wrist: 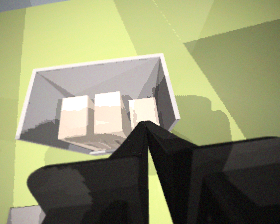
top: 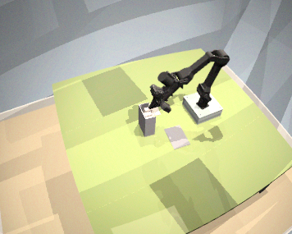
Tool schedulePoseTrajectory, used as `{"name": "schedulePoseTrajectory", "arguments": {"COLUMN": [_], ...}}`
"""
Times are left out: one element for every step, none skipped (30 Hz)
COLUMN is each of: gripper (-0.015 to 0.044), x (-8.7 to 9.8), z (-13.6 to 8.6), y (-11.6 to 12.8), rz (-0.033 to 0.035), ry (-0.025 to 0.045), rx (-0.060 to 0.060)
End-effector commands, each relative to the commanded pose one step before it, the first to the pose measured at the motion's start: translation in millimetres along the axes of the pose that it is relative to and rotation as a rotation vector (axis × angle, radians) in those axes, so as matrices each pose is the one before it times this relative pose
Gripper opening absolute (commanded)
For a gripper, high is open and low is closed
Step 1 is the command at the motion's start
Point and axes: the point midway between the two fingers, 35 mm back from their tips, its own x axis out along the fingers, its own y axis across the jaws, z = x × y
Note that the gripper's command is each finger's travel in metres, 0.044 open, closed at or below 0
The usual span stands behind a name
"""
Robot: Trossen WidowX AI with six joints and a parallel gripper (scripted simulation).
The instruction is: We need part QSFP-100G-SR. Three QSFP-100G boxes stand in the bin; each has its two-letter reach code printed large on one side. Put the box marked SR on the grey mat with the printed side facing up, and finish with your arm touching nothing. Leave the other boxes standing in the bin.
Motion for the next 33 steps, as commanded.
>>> {"name": "schedulePoseTrajectory", "arguments": {"gripper": [0.0,0.0,0.0,0.0,0.0,0.0,0.0,0.0,0.0,0.0,0.0,0.0,0.0,0.0,0.0,0.0,0.0,0.0,0.0,0.0,0.0,0.0,0.0,0.0,0.0,0.0,0.0,0.0,0.0,0.0,0.0,0.0,0.0], "x": [-0.63,-0.29,-0.29,-0.28,-0.28,-0.28,-0.27,-0.27,-0.27,-0.26,-0.26,-0.26,-0.25,-0.25,-0.25,-0.24,-0.24,-0.24,-0.23,-0.23,-0.22,-0.22,-0.22,-0.21,-0.21,-0.2,-0.2,-0.2,-0.19,-0.19,-0.19,-0.18,-0.18], "z": [-4.67,-0.4,-0.4,-0.41,-0.41,-0.41,-0.41,-0.41,-0.42,-0.42,-0.42,-0.42,-0.42,-0.43,-0.43,-0.43,-0.43,-0.43,-0.44,-0.44,-0.44,-0.44,-0.44,-0.44,-0.44,-0.45,-0.45,-0.45,-0.45,-0.45,-0.45,-0.45,-0.46], "y": [0.16,0.0,0.0,0.0,0.0,0.0,0.0,0.0,0.0,0.0,0.0,0.0,0.0,0.0,0.0,0.0,0.0,0.0,0.0,0.0,0.0,0.0,0.0,0.0,0.0,0.0,0.0,0.0,0.0,0.0,0.0,0.0,0.0], "rz": [0.00104,0.0,0.0,0.0,0.0,0.0,0.0,0.0,0.0,0.0,0.0,0.0,0.0,0.0,0.0,0.0,0.0,0.0,0.0,0.0,0.0,0.0,0.0,0.0,0.0,0.0,0.0,0.0,0.0,0.0,0.0,0.0,0.0], "ry": [0.00982,0.00003,0.00003,0.00003,0.00003,0.00003,0.00003,0.00003,0.00003,0.00003,0.00003,0.00003,0.00003,0.00003,0.00003,0.00003,0.00003,0.00003,0.00003,0.00003,0.00003,0.00003,0.00003,0.00003,0.00003,0.00003,0.00003,0.00003,0.00003,0.00003,0.00003,0.00003,0.00003], "rx": [-0.0034,0.0,0.0,0.0,0.0,0.0,0.0,0.0,0.0,0.0,0.0,0.0,0.0,0.0,0.0,0.0,0.0,0.0,0.0,0.0,0.0,0.0,0.0,0.0,0.0,0.0,0.0,0.0,0.0,0.0,0.0,0.0,0.0]}}
